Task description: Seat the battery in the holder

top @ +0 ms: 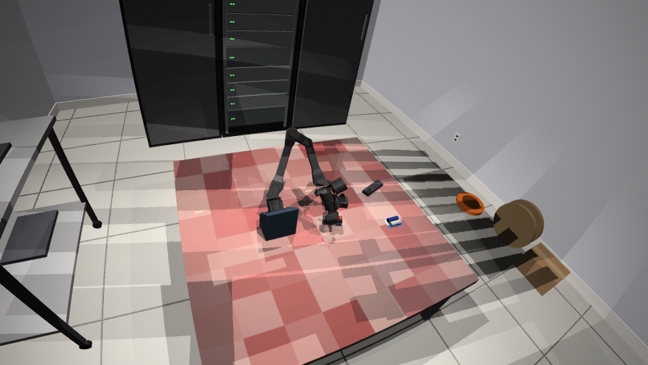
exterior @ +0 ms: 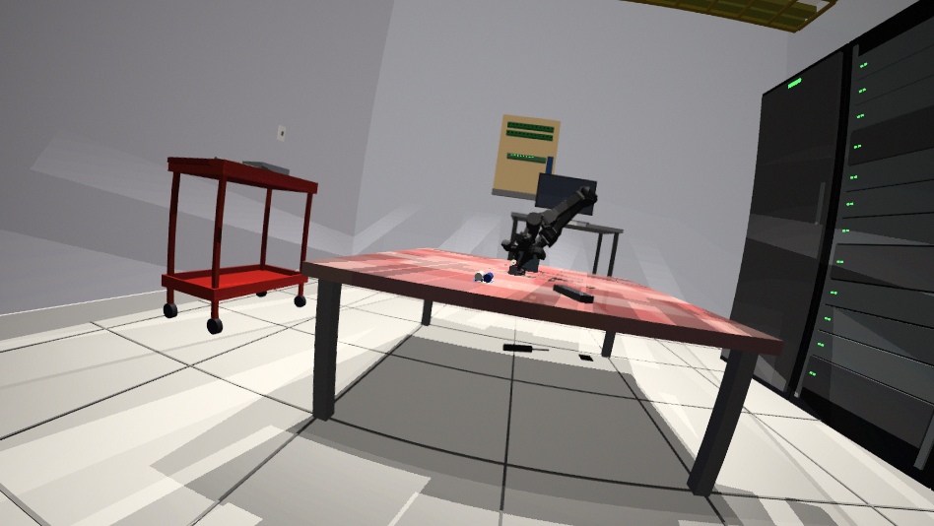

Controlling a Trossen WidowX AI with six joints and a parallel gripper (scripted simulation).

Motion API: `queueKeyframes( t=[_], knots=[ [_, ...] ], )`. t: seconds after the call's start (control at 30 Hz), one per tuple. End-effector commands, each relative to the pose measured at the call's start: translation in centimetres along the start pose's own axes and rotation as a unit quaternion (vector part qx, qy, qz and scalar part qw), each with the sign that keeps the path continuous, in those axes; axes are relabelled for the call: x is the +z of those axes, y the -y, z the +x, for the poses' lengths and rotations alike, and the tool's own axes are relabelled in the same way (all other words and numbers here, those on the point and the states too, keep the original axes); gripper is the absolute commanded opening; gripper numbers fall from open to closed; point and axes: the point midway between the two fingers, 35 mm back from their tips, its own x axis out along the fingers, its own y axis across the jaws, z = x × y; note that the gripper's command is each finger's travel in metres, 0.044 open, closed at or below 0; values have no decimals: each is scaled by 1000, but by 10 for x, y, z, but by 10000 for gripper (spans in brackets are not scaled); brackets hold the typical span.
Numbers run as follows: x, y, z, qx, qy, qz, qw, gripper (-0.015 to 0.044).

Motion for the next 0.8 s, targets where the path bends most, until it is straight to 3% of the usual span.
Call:
queueKeyframes(
  t=[0.0, 0.77],
  knots=[
    [-3, -2, 0, 0, 12, 0, 1000, 79],
    [-19, -2, -4, 0, 19, 2, 1000, 79]
  ],
)
